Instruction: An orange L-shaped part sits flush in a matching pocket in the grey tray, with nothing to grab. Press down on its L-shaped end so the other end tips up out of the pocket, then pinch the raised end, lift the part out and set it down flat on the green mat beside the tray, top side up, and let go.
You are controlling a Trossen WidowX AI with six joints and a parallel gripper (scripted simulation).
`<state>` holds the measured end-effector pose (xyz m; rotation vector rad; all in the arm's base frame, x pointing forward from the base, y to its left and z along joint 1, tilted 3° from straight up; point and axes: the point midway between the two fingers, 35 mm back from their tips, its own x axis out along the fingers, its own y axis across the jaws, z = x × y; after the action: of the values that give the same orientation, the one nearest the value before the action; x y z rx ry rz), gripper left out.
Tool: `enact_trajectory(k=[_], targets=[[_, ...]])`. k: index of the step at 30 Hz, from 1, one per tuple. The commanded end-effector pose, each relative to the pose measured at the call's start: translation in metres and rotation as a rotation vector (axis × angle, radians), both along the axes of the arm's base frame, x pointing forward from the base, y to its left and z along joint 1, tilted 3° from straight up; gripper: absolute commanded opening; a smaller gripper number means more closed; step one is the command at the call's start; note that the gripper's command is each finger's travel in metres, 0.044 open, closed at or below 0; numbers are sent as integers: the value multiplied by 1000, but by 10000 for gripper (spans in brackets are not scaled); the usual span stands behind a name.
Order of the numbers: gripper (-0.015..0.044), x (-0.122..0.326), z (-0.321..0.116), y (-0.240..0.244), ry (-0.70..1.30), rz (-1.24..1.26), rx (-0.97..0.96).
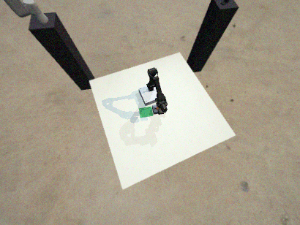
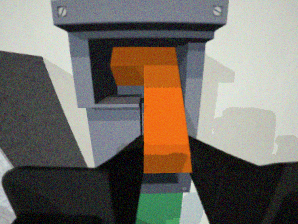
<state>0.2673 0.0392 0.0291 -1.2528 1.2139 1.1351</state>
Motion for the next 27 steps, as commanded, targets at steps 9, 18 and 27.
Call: enact_trajectory(k=[9,18,27], targets=[[0,-1,15,1,0,2,-2],[0,-2,29,1,0,3,-2],[0,-2,43,2,1,4,-2]])
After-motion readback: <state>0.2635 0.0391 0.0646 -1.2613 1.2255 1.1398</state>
